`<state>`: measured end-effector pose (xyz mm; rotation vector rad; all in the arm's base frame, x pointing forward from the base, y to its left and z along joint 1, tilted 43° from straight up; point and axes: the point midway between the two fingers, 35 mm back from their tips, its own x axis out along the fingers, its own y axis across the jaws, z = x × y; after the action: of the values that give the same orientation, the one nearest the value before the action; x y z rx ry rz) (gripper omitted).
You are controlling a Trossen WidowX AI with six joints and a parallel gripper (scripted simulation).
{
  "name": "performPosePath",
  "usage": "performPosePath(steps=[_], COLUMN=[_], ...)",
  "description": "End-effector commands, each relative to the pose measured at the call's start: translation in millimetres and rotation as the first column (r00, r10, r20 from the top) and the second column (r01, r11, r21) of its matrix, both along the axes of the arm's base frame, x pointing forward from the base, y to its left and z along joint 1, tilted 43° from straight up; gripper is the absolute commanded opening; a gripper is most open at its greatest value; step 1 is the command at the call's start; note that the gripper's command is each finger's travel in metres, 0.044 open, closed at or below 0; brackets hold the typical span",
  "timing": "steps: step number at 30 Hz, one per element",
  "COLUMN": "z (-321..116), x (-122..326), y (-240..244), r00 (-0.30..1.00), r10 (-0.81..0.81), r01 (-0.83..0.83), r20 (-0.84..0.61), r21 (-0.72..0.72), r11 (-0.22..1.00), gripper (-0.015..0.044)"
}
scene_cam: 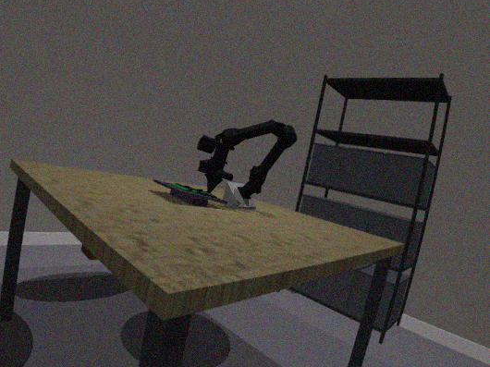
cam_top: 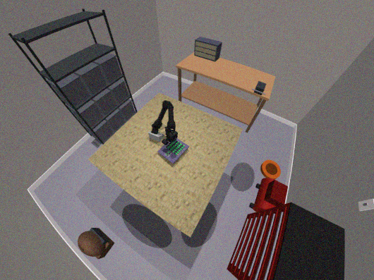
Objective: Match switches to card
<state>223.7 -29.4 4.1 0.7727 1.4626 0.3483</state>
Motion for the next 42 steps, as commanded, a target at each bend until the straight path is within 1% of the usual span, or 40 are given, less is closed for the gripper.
performPosePath(steps=[1, 30, 32, 37, 42], z=[-0.5, -3.4, 2.5, 43.4, 45.0], x=[0.1, 0.4, 0.6, -4.3, -2.9], y=[0.8, 3.4, -3.1, -38.6, -40.8], r00=[1.000, 1.000, 1.000, 1.000, 1.000], r10=[-0.004, -0.004, 0.001, 0.012, 0.013], r01=[0.004, 0.004, -0.001, -0.012, -0.013], r20=[-0.002, -0.002, -0.003, -0.021, -0.021], r21=[0.003, 0.003, 0.000, 0.007, 0.008], r11=[1.000, 1.000, 1.000, 1.000, 1.000], gripper=[0.0000, 0.0000, 0.0000, 0.0000, 0.0000])
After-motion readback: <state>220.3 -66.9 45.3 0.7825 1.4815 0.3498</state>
